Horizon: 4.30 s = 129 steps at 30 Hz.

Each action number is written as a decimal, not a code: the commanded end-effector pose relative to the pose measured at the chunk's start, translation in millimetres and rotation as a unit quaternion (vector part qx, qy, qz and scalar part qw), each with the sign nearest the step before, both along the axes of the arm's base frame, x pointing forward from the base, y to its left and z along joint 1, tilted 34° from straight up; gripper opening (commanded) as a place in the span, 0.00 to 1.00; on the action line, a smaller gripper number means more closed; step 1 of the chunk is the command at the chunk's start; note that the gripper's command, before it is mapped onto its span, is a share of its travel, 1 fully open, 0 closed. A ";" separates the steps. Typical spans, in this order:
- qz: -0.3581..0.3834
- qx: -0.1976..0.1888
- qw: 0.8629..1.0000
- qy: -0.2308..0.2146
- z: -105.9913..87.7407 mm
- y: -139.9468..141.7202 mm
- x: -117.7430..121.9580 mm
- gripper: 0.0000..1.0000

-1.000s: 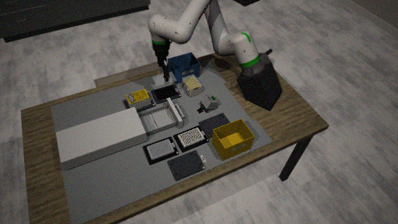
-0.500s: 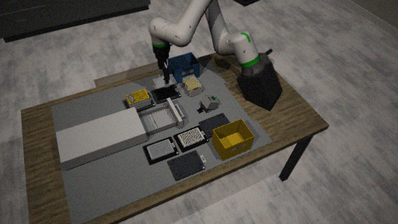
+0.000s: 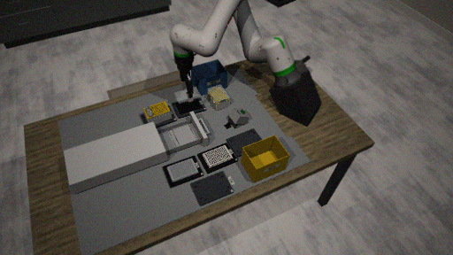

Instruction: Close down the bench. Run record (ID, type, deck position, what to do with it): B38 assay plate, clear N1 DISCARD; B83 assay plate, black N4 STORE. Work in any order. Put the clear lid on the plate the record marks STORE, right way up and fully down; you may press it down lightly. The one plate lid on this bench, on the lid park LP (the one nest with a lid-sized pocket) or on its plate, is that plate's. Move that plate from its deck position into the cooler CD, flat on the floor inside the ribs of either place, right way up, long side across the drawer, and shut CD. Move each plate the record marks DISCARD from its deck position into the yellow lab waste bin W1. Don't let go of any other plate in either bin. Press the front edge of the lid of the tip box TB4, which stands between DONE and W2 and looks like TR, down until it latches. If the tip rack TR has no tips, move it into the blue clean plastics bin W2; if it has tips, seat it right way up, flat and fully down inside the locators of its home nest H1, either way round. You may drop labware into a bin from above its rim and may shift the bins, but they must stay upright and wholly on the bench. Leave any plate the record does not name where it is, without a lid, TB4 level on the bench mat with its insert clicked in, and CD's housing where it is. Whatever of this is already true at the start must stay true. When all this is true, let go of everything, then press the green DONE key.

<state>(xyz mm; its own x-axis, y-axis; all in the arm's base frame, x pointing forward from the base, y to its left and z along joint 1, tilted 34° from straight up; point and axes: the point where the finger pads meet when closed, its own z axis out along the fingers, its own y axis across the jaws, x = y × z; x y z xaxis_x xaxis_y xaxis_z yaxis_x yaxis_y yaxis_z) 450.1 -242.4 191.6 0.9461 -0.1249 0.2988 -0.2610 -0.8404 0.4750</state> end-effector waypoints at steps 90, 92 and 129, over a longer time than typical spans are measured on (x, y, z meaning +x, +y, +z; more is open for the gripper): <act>0.000 0.000 1.000 0.000 -45.9 -29.2 10.8 0.00; 0.000 0.000 1.000 0.000 -45.9 -29.2 10.8 0.00; 0.000 0.000 1.000 0.000 -52.6 -33.5 12.4 0.00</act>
